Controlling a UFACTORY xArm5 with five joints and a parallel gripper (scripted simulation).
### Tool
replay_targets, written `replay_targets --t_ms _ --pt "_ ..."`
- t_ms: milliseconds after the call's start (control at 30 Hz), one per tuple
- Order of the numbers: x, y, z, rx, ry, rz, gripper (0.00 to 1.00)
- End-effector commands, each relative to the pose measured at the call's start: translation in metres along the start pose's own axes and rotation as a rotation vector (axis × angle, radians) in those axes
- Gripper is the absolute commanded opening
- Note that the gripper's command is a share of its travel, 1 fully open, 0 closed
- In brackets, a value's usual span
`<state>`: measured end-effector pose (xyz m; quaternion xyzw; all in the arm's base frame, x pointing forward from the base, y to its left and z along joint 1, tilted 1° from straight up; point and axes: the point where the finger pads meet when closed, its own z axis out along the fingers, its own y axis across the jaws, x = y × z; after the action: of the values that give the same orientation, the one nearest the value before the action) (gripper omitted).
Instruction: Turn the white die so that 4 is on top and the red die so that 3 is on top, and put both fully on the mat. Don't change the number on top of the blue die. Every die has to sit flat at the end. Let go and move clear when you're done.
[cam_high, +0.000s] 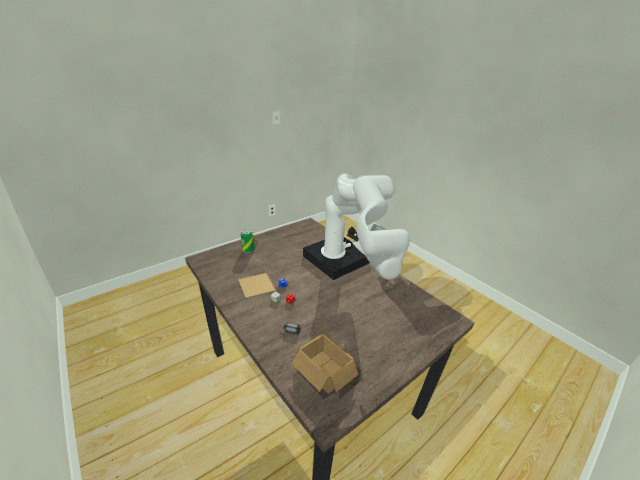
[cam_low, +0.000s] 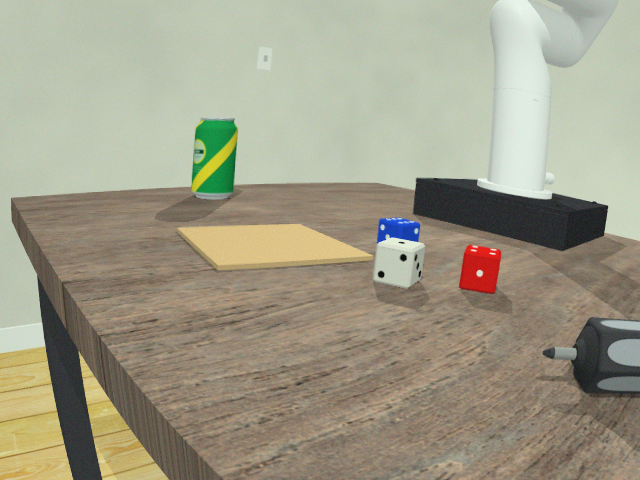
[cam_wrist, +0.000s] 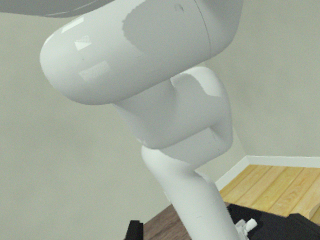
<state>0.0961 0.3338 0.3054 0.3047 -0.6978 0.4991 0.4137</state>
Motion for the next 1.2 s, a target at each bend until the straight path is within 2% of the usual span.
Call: replay_targets --t_ms 0,567,667,767,900,933,967,1000,1033,1100,1133,1167 --pt "0.001 0.0 0.0 -0.002 -0.003 0.0 1.0" --pt "0.001 0.0 0.0 -0.002 -0.003 0.0 1.0" --pt "-0.002 -0.003 0.0 -0.014 -0.008 0.013 1.0" --pt "-0.012 -0.01 0.003 -0.061 -0.024 0.065 1.0" --pt "-0.039 -0.03 0.011 -0.187 -0.058 0.206 1.0" --pt "-0.042 -0.033 0.012 -0.201 -0.061 0.222 1.0" --pt "-0.05 -0.039 0.015 -0.239 -0.068 0.266 1.0" --pt "-0.052 -0.04 0.016 -0.251 -0.07 0.279 1.0" --pt "-0.061 -0.047 0.02 -0.293 -0.075 0.328 1.0" --pt "-0.061 -0.047 0.02 -0.293 -0.075 0.328 1.0" --pt "-0.064 -0.049 0.021 -0.306 -0.077 0.343 1.0" --pt "-0.076 -0.058 0.027 -0.368 -0.081 0.415 1.0"
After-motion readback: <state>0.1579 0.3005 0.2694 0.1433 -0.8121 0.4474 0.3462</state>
